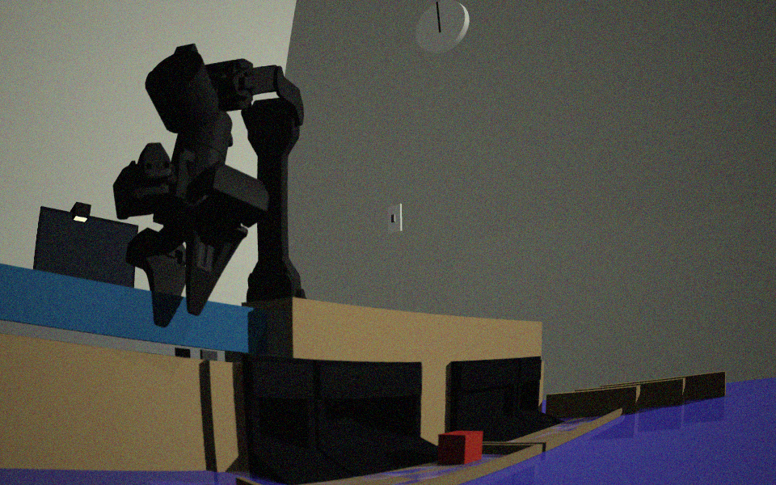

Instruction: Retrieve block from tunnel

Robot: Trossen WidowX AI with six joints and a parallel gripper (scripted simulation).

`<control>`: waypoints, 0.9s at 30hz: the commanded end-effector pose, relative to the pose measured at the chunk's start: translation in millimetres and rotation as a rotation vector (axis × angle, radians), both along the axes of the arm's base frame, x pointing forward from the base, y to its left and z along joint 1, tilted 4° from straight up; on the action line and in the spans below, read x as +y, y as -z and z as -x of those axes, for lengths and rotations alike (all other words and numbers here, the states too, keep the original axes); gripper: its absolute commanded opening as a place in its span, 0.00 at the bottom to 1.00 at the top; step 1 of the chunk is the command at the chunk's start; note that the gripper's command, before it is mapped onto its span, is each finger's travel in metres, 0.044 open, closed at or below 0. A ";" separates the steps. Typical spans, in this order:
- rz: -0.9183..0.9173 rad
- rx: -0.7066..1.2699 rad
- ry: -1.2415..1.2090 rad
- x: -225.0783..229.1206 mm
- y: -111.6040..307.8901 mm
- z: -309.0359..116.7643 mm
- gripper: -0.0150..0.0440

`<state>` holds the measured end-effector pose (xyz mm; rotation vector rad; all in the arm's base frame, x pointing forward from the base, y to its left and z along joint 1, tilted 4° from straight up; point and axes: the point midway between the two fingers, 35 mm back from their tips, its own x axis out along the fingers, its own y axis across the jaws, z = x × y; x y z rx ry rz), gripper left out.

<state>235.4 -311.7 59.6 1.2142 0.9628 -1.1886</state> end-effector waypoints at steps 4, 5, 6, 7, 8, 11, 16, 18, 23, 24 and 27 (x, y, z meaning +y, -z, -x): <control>0.013 -0.005 0.004 1.2 -15.0 -1.0 1.00; 0.021 0.001 0.008 5.9 -20.0 -1.8 1.00; 0.029 0.007 0.011 10.7 -25.0 -2.5 1.00; 0.032 0.008 0.013 12.3 -26.6 -2.6 1.00; 0.032 0.008 0.013 12.3 -26.6 -2.6 1.00; 0.032 0.008 0.013 12.2 -25.0 -2.7 1.00; 0.032 0.008 0.013 12.1 -17.9 -2.8 1.00; 0.032 0.008 0.013 12.1 -14.7 -2.8 1.00; 0.032 0.008 0.013 12.3 -6.5 -2.8 1.00; 0.032 0.008 0.013 12.3 -4.9 -2.8 1.00; 0.032 0.008 0.013 12.5 0.0 -2.6 1.00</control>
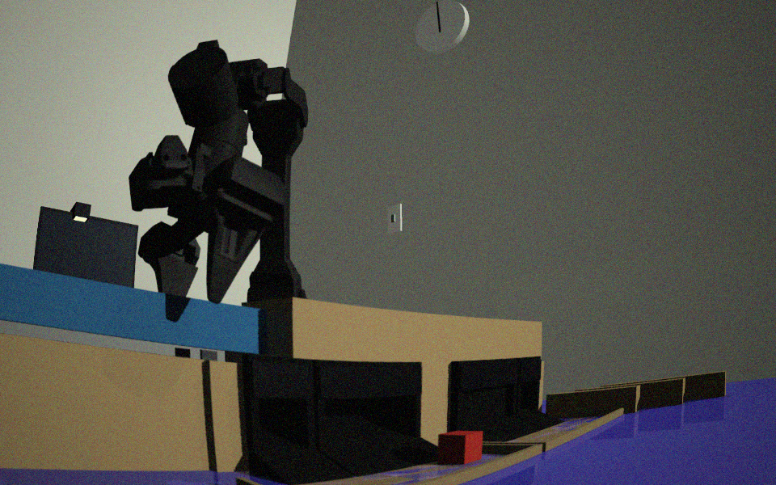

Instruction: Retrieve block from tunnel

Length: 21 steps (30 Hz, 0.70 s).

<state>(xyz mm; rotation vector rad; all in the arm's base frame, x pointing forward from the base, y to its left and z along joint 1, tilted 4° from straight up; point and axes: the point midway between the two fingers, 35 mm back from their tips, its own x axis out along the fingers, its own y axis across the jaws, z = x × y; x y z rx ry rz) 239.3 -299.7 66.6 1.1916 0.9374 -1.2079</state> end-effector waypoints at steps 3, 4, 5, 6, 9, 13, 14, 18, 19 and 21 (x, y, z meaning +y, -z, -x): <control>-0.001 0.006 0.005 0.7 11.7 1.4 1.00; -0.001 0.006 0.005 0.8 13.3 1.5 1.00; -0.001 0.006 0.005 0.9 14.9 1.5 1.00; -0.001 0.006 0.005 1.1 16.5 1.6 1.00; 0.000 0.000 0.000 0.6 12.7 0.4 0.96; 0.000 0.000 0.000 0.6 12.7 0.4 0.78; 0.000 0.000 0.000 0.6 12.7 0.4 0.73; 0.000 0.000 0.000 0.6 12.7 0.4 0.56; 0.000 0.000 0.000 0.6 12.7 0.4 0.51; 0.000 0.000 0.000 0.6 12.7 0.4 0.42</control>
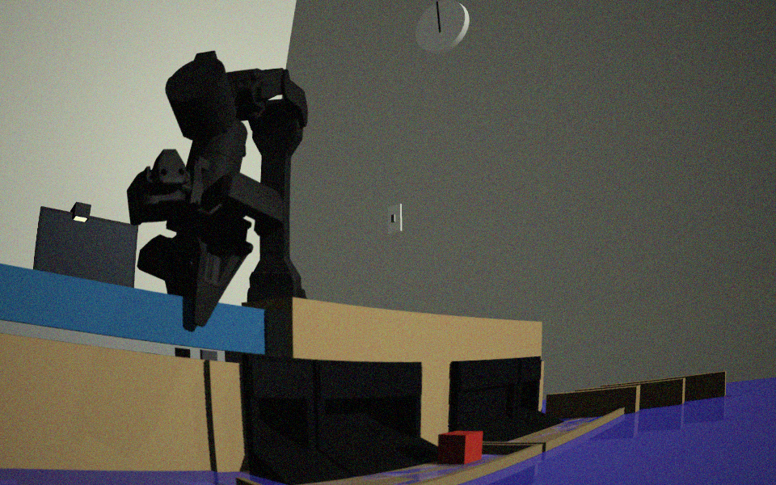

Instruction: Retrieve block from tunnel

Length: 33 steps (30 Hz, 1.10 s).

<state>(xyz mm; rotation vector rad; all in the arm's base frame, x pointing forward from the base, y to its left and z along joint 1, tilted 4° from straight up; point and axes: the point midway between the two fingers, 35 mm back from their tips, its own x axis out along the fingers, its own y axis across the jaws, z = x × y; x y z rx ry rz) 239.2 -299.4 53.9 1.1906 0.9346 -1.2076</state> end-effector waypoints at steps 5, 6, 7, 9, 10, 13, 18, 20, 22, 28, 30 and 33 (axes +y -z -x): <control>-0.002 0.001 0.000 0.4 0.0 0.3 0.33; -0.002 0.002 0.000 -0.1 0.1 0.3 0.29; -0.002 0.002 0.000 -1.0 0.4 0.4 0.25; -0.002 0.002 0.001 -4.1 1.2 0.7 0.25; -0.002 0.003 0.001 -6.2 1.8 0.9 0.25; -0.001 0.005 0.003 -15.0 4.4 1.9 0.25; -0.001 0.008 0.005 -25.6 7.8 3.5 0.25; -0.001 0.008 0.005 -26.0 7.9 3.5 0.25; -0.001 0.008 0.005 -26.0 7.9 3.5 0.25; -0.001 0.008 0.005 -26.0 7.9 3.5 0.25; -0.018 0.017 -0.014 -15.5 3.8 3.2 0.34; -0.018 0.017 -0.014 -15.5 3.8 3.2 0.48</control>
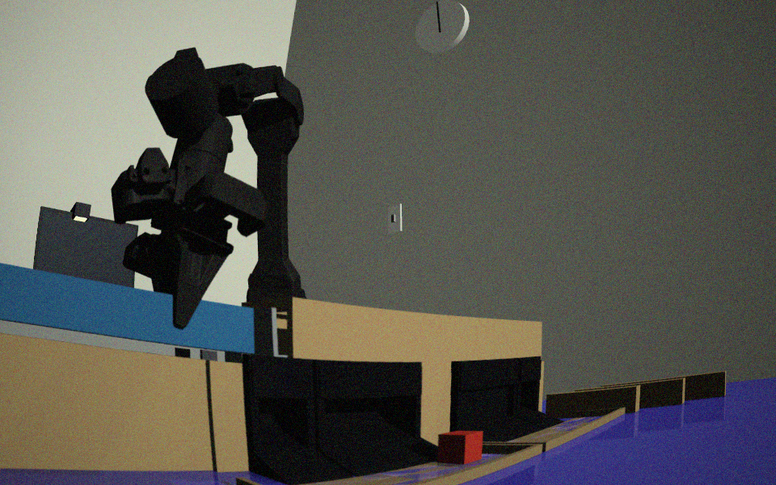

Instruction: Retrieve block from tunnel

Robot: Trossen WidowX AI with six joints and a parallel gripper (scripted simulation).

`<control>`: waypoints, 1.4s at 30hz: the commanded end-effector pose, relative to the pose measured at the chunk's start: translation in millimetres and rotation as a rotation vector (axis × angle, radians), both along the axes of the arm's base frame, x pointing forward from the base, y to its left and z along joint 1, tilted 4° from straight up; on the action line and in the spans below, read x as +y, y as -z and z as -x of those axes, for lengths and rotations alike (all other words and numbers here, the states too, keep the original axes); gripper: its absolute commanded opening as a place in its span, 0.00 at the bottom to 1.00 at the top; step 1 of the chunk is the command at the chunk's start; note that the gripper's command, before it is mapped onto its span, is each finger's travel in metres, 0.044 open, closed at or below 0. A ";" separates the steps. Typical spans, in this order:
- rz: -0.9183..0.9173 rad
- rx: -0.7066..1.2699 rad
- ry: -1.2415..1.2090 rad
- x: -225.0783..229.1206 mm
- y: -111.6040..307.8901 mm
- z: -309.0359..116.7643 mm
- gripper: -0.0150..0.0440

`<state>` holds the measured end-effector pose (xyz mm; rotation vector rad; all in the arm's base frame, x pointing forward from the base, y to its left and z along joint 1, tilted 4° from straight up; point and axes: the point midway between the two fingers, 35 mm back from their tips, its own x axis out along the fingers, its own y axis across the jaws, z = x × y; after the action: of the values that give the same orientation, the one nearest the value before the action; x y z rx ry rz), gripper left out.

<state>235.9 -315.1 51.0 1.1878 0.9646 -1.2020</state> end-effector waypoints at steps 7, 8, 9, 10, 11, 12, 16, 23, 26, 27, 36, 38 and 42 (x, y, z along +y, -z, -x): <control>0.004 -0.002 0.006 -0.5 -13.2 -0.6 0.79; 0.006 -0.003 0.008 -0.6 -17.9 -0.6 0.83; 0.008 -0.004 0.011 -0.7 -22.7 -0.7 0.88; 0.010 -0.005 0.013 -0.7 -27.6 -0.7 0.92; 0.012 -0.006 0.015 -0.6 -32.6 -0.6 0.97; 0.014 -0.007 0.017 -0.5 -36.6 -0.5 1.00; 0.013 -0.008 0.017 13.7 -34.2 -2.1 1.00; 0.013 -0.008 0.018 15.6 -32.6 -2.2 1.00; 0.013 -0.008 0.018 15.5 -28.2 -2.3 1.00; 0.013 -0.008 0.018 15.5 -26.5 -2.3 1.00; 0.013 -0.008 0.018 15.8 -11.9 -2.2 1.00; 0.013 -0.008 0.018 15.9 -8.7 -2.1 1.00; 0.013 -0.008 0.018 16.3 -2.2 -1.9 1.00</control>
<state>239.1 -299.4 60.2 1.1915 0.9371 -1.2080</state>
